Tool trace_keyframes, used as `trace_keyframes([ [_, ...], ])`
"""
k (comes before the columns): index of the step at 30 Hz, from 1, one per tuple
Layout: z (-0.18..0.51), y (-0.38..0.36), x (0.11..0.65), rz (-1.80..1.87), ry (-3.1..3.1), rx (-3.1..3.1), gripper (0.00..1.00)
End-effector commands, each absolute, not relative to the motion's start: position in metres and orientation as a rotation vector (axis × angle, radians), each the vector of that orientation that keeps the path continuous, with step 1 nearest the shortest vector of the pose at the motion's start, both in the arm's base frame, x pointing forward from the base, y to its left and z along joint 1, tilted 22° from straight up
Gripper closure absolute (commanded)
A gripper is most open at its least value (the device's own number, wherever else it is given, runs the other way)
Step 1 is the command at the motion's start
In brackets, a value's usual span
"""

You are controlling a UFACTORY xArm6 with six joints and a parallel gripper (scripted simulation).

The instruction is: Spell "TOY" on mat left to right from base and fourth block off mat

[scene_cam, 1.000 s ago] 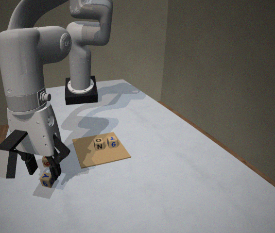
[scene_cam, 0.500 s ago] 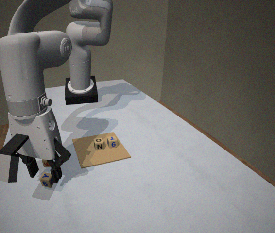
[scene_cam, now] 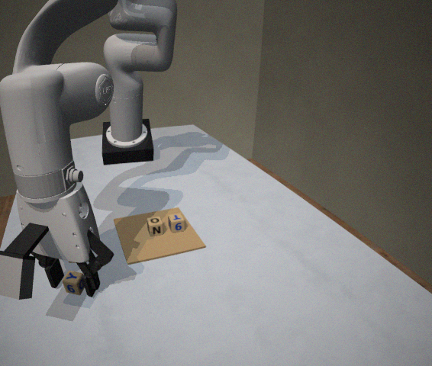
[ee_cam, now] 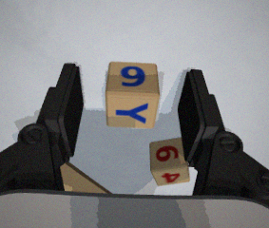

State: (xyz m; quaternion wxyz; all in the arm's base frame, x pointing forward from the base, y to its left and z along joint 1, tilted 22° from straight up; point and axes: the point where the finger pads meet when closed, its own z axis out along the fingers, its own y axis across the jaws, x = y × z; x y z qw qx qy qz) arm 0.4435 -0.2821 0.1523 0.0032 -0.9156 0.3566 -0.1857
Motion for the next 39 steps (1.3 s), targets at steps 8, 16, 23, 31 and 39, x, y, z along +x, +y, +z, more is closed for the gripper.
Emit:
trace_keyframes([
  [8, 0.1526, -0.2830, 0.4451, -0.589, 1.118, -2.870, 0.37],
  [16, 0.1526, -0.2830, 0.4451, -0.589, 1.118, -2.870, 0.37],
  [23, 0.1526, -0.2830, 0.4451, -0.589, 1.118, -2.870, 0.37],
  [31, 0.1526, -0.2830, 0.4451, -0.589, 1.118, -2.870, 0.37],
  [39, 0.1526, -0.2830, 0.4451, -0.589, 1.118, -2.870, 0.58],
])
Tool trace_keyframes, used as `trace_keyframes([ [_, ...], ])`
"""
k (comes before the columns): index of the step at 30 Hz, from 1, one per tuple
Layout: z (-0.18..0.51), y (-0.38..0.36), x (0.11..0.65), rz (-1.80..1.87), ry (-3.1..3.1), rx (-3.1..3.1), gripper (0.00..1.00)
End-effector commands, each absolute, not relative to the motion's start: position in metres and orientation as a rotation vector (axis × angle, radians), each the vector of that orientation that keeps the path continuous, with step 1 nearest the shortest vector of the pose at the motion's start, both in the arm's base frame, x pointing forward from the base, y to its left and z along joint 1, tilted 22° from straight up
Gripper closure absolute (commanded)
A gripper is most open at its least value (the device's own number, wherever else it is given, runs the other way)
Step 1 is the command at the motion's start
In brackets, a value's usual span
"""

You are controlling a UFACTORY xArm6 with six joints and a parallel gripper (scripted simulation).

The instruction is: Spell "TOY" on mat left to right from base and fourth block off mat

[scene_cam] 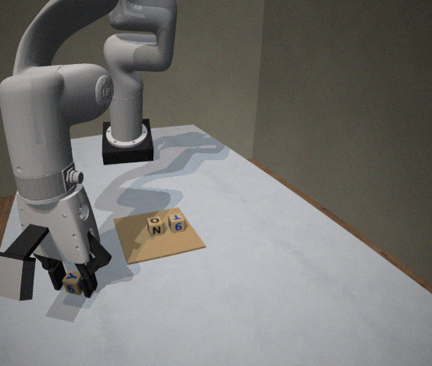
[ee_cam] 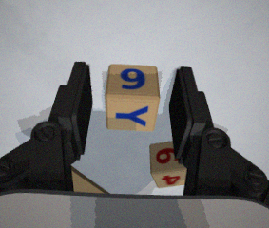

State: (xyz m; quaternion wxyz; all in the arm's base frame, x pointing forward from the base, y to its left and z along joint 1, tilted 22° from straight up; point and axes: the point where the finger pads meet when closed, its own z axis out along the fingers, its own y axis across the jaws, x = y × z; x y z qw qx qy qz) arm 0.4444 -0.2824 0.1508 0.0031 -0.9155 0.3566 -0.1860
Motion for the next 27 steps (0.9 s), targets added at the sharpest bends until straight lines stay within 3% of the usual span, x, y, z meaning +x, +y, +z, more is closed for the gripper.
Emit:
trace_keyframes([
  [1, 0.1526, -0.2830, 0.4451, -0.589, 1.118, -2.870, 0.58],
  [15, 0.1526, -0.2830, 0.4451, -0.589, 1.118, -2.870, 0.58],
  [16, 0.1526, -0.2830, 0.4451, -0.589, 1.118, -2.870, 0.79],
  [27, 0.1526, -0.2830, 0.4451, -0.589, 1.118, -2.870, 0.79],
])
